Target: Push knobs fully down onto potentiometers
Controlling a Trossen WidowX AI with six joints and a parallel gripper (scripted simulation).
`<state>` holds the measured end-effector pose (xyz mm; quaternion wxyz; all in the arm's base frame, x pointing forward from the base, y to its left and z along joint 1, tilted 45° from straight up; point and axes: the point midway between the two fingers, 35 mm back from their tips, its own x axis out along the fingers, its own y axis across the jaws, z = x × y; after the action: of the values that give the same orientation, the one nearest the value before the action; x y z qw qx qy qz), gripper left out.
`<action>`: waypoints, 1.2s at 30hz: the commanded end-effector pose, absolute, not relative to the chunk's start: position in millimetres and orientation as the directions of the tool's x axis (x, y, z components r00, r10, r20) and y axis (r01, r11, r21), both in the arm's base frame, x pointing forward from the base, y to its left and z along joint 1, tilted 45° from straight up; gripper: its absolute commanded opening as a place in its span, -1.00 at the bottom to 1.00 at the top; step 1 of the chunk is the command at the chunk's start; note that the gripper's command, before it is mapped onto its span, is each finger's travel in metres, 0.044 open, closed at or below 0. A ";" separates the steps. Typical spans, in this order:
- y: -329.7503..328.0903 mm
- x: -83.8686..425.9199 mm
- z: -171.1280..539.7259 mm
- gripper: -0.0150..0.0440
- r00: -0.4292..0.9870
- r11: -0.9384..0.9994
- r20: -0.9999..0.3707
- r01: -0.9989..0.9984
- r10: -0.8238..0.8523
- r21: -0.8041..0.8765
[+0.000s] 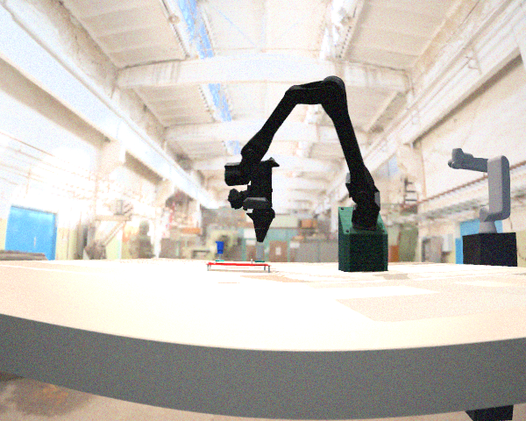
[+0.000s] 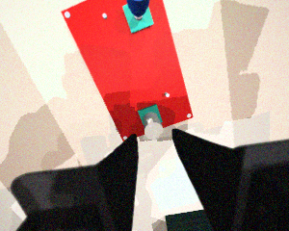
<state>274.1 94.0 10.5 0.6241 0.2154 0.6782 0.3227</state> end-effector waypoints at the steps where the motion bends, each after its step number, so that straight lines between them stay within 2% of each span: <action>1: 90.3 277.6 11.4 0.04 -0.113 0.707 -0.714 -0.100 0.691 0.700; 4: 73.1 292.5 17.1 -0.22 -0.047 0.737 -0.739 -0.053 0.672 0.674; 7: 73.2 295.4 18.0 -0.49 -0.049 0.740 -0.738 0.032 0.673 0.672; 21: 73.9 311.7 22.7 -0.49 -0.061 0.661 -0.734 0.491 0.676 0.568; 36: 74.9 328.6 27.4 -0.49 -0.074 0.418 -0.730 0.856 0.680 0.303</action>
<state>325.1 74.0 26.9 0.4596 0.5048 0.7281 -0.0622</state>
